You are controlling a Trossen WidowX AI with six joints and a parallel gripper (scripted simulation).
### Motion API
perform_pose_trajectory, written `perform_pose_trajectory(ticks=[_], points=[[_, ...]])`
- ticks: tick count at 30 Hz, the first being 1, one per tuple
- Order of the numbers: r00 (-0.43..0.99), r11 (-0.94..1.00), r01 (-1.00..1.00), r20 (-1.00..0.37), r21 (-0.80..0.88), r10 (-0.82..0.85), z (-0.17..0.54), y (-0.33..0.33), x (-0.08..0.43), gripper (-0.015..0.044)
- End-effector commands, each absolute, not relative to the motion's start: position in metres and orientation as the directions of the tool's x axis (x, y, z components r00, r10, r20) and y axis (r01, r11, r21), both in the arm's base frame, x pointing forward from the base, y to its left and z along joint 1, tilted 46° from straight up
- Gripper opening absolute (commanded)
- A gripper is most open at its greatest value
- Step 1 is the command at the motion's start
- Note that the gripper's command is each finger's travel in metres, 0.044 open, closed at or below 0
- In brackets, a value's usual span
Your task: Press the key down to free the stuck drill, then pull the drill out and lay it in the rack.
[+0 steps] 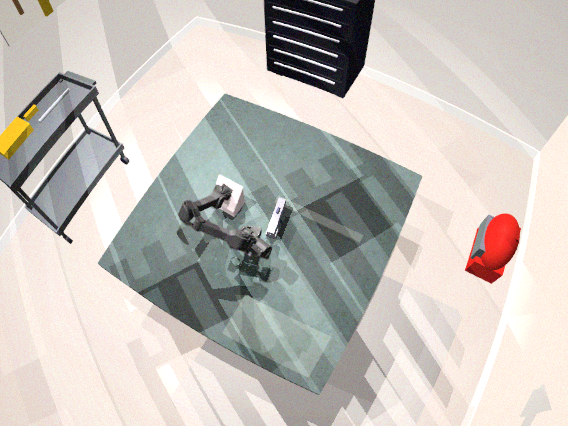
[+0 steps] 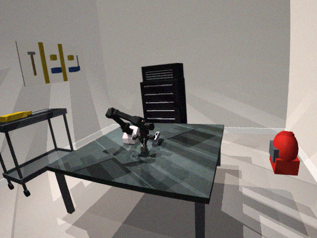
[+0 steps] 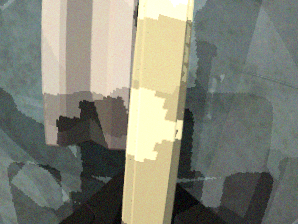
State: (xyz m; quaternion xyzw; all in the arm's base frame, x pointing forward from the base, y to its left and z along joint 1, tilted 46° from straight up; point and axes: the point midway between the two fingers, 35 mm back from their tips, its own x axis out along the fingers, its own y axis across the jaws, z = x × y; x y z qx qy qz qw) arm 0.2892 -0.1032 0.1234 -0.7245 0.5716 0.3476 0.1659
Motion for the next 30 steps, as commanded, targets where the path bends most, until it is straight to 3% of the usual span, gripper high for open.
perform_pose_trajectory(ticks=[1, 30], points=[[0.110, -0.295, -0.943, -0.694, 0.154, -0.712, 0.127, -0.105, 0.283, 0.0000], [0.110, -0.295, -0.943, -0.693, 0.155, -0.713, 0.117, -0.133, 0.269, 0.0000]])
